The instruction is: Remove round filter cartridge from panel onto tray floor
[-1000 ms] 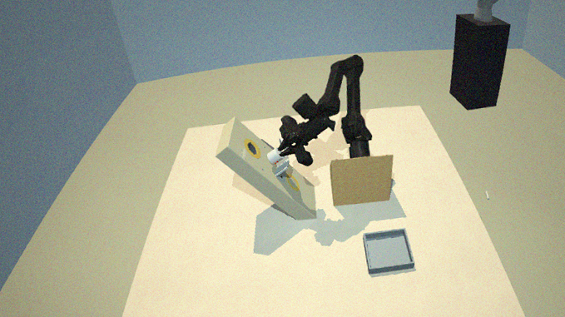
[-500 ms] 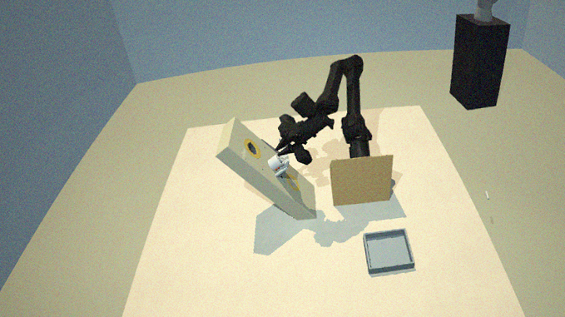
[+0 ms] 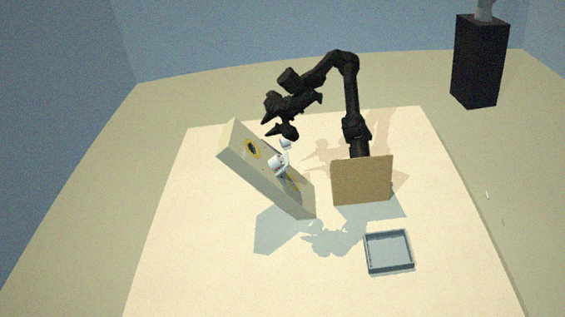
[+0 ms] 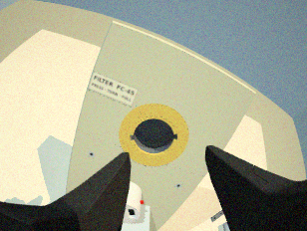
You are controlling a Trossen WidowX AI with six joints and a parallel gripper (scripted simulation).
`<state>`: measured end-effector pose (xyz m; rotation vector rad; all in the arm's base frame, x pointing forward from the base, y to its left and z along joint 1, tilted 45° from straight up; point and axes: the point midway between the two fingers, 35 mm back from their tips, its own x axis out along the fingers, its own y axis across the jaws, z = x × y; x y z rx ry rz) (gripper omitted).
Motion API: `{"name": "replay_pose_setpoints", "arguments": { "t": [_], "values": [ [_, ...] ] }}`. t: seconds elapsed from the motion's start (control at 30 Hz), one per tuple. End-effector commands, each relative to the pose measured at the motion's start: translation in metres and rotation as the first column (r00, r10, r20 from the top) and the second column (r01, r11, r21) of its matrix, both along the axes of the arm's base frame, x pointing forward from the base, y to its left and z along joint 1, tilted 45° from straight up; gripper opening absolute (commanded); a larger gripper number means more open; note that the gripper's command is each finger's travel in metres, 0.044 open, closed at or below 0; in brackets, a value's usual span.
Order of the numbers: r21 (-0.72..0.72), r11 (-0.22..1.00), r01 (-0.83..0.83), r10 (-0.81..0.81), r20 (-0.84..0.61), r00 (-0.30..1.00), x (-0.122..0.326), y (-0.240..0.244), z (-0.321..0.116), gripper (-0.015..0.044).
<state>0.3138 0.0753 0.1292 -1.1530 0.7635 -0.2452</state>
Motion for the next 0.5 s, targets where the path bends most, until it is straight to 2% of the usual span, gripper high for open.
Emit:
{"name": "replay_pose_setpoints", "arguments": {
  "t": [0.0,0.07,0.17,0.27,0.37,0.47],
  "values": [
    [0.01,1.0,-0.004,0.003,0.023,1.0,0.003,0.024,0.029,0.0325],
    [0.01,1.0,-0.004,0.004,0.023,1.0,0.003,0.025,0.03,0.0377],
    [0.072,0.995,0.066,-0.067,0.012,0.998,-0.002,0.013,0.014,0.0305],
    [0.19,0.952,0.239,-0.24,-0.019,0.971,-0.018,-0.015,-0.02,0.0305],
    [0.282,0.859,0.428,-0.43,-0.055,0.901,-0.04,-0.042,-0.049,0.0305],
    [0.315,0.798,0.515,-0.521,-0.072,0.851,-0.052,-0.055,-0.061,0.0305]
  ]
}}
